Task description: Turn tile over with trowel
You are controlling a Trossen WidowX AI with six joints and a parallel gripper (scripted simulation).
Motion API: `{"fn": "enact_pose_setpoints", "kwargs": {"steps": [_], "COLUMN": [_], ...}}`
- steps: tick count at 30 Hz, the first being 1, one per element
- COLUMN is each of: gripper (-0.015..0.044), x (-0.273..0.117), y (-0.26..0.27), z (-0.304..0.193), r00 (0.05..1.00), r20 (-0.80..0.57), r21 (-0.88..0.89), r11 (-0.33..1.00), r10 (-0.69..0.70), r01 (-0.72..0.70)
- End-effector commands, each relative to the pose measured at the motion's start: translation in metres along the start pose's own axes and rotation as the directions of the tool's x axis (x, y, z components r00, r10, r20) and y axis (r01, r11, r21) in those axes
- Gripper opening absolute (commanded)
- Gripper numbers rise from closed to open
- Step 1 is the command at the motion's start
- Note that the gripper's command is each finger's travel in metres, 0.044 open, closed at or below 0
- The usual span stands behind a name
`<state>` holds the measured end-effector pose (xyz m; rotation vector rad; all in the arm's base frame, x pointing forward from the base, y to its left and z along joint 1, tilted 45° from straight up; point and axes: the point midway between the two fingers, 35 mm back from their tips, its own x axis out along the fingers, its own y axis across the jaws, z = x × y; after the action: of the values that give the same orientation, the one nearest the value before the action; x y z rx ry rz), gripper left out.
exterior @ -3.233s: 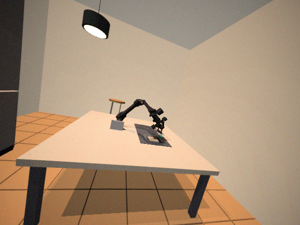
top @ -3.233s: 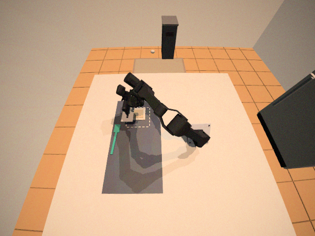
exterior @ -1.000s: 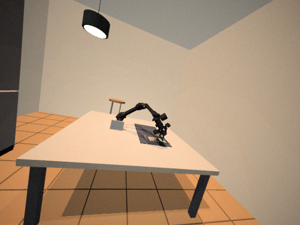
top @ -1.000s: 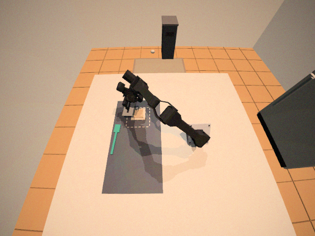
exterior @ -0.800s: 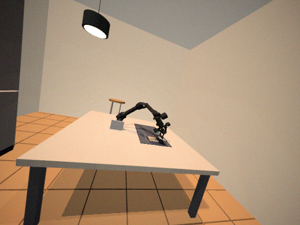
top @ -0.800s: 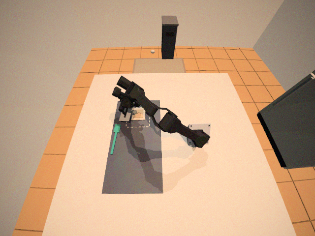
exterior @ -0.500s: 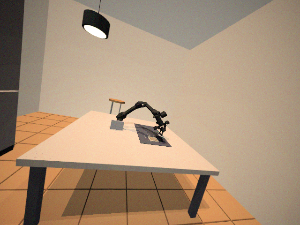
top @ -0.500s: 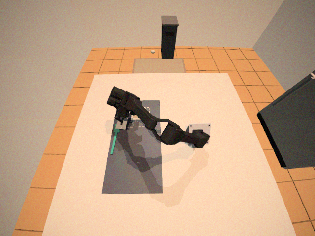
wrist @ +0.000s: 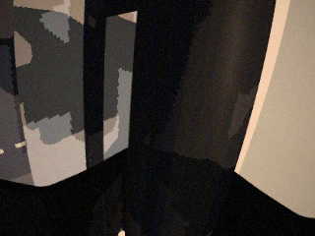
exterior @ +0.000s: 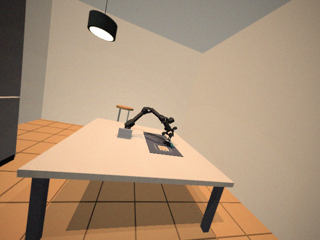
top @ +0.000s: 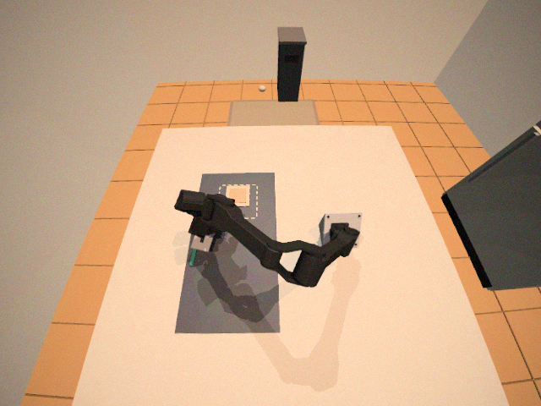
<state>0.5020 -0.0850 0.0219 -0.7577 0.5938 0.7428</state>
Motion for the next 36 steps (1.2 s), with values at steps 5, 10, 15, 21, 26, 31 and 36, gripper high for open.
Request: {"fn": "enact_pose_setpoints", "kwargs": {"steps": [5, 10, 15, 21, 26, 31, 36], "gripper": [0.0, 0.0, 0.0, 0.0, 0.0, 0.0, 0.0], "x": [-0.02, -0.032, -0.045, -0.061, -0.076, -0.091, -0.107], "y": [0.011, 0.024, 0.038, 0.058, 0.076, 0.095, 0.114], "z": [0.055, 0.086, 0.115, 0.146, 0.168, 0.187, 0.202], "r00": [0.999, 0.998, 0.997, 0.995, 0.993, 0.99, 0.986], "r20": [-0.028, -0.037, -0.041, -0.04, -0.034, -0.024, -0.009], "r21": [0.023, 0.038, 0.055, 0.078, 0.1, 0.125, 0.154], "r11": [0.999, 0.998, 0.996, 0.992, 0.988, 0.982, 0.975], "r10": [-0.033, -0.048, -0.066, -0.092, -0.115, -0.139, -0.164], "r01": [0.034, 0.05, 0.069, 0.095, 0.118, 0.141, 0.163]}}
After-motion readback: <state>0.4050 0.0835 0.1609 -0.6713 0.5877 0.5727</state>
